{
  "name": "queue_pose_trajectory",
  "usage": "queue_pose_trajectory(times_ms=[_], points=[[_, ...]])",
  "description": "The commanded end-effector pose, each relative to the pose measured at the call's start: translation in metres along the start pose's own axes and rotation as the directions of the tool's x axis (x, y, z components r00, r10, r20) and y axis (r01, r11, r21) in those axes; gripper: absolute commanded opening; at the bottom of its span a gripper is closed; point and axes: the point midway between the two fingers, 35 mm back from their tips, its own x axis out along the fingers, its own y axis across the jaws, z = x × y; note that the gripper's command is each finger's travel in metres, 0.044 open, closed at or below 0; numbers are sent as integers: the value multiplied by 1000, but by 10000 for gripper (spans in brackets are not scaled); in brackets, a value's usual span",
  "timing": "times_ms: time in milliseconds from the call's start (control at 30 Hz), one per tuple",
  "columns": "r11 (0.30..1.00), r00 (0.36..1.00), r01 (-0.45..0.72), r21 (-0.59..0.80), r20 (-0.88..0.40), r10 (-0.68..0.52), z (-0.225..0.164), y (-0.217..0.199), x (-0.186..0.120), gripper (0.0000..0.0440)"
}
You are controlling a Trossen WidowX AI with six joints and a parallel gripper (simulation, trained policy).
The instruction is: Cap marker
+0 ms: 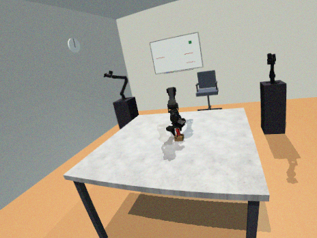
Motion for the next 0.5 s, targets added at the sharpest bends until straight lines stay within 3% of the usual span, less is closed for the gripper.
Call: queue_pose_trajectory(times_ms=[0, 467], points=[[1000, 1000, 16, -11, 26, -16, 2, 1, -4, 440], [995, 989, 96, -36, 121, -91, 9, -2, -48, 440]])
